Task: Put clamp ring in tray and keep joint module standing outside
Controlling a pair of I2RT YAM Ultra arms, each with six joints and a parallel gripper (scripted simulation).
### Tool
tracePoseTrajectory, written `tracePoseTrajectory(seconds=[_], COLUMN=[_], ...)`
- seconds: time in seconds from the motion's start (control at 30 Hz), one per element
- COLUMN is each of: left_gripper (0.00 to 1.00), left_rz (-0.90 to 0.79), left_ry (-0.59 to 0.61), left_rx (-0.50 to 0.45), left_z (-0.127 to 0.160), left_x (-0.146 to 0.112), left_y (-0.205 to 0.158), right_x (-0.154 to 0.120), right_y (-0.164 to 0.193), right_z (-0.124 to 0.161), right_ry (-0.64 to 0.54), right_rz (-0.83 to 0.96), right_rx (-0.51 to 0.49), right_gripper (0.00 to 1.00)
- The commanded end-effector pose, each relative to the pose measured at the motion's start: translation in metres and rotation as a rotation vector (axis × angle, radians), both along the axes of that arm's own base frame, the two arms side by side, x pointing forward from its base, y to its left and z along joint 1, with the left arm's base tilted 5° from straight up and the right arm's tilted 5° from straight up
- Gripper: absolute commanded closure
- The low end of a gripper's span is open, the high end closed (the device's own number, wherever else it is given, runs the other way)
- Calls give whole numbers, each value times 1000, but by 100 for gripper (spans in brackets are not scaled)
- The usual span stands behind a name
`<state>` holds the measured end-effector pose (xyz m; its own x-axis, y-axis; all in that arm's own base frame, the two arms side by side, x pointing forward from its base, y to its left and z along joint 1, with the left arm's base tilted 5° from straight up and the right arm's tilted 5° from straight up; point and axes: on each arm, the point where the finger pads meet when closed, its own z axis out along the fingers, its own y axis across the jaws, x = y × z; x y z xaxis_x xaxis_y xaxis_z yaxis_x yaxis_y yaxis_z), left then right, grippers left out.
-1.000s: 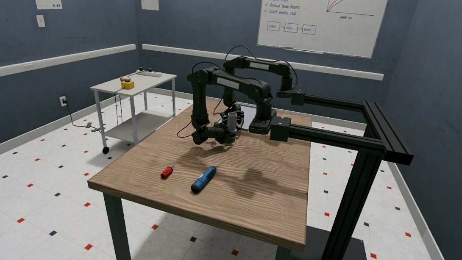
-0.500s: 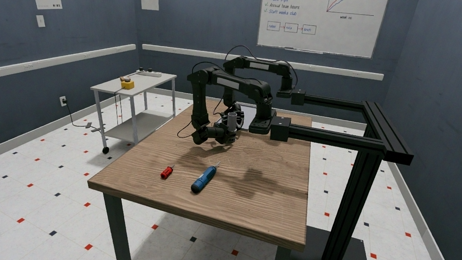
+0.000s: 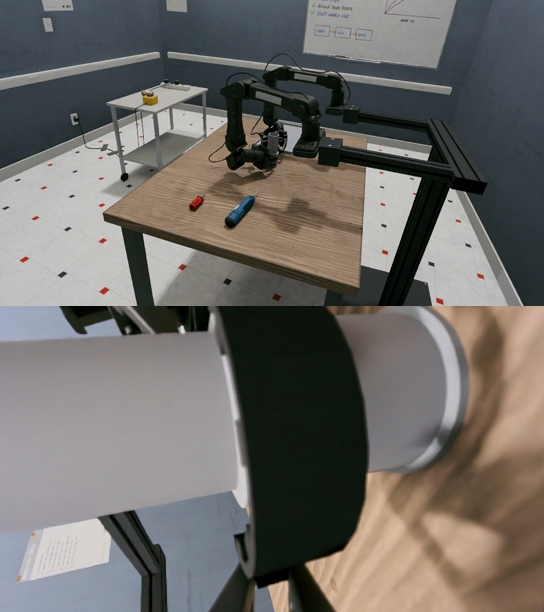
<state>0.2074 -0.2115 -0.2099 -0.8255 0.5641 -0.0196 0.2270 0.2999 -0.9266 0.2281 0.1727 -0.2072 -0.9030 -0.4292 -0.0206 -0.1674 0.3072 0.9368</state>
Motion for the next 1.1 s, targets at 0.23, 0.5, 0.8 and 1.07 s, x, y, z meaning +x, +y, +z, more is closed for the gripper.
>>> tracePoseTrajectory(seconds=[0.23,0.5,0.8,1.07], left_gripper=[94,94,94,94], left_rz=[25,32,37,38], left_ry=[-22,-22,-43,-59], left_rx=[-1,-5,-14,-19], left_z=[8,8,8,7], left_x=[8,9,18,24], left_y=[-2,-1,-3,-4], right_x=[7,7,6,6], right_y=[0,-1,0,1], right_z=[6,5,4,4], right_ry=[-20,-23,-25,-26], right_rz=[-27,-24,-23,-23], right_rx=[2,-6,-15,-17], right_gripper=[94,94,94,94])
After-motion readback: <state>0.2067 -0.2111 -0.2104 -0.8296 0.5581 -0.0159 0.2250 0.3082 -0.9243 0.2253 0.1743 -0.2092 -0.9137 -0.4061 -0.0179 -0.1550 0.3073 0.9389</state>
